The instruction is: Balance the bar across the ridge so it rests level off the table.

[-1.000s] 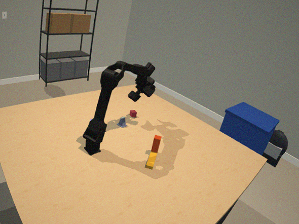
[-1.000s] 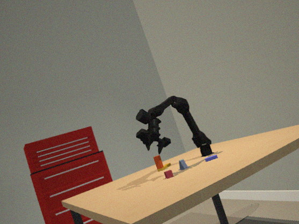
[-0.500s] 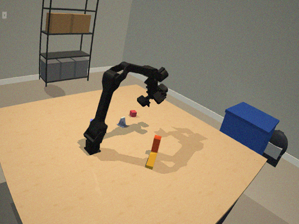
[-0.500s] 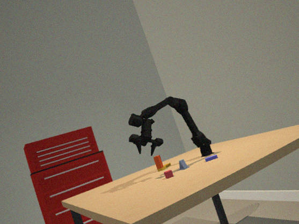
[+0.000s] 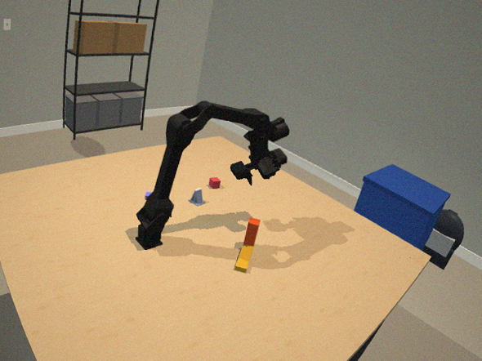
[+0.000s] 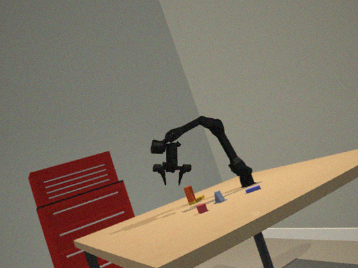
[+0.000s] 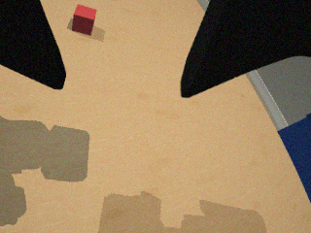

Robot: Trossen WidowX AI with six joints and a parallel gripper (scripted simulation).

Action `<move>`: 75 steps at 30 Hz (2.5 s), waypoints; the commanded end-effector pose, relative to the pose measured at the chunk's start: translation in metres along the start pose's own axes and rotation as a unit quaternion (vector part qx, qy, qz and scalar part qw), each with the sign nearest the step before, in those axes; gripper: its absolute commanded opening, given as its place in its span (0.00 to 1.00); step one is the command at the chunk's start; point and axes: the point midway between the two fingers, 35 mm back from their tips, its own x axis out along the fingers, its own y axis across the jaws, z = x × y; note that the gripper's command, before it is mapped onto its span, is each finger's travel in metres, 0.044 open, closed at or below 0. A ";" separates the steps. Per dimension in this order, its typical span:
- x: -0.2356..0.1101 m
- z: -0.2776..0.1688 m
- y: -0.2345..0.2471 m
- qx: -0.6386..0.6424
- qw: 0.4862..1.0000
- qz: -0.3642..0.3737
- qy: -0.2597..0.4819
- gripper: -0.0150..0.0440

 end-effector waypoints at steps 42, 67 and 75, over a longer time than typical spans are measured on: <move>-0.093 0.193 -0.105 0.319 0.928 -0.128 -0.146 0.79; 0.022 0.217 -0.146 0.319 0.928 -0.128 -0.146 0.79; 0.028 0.218 -0.148 0.319 0.928 -0.128 -0.146 0.79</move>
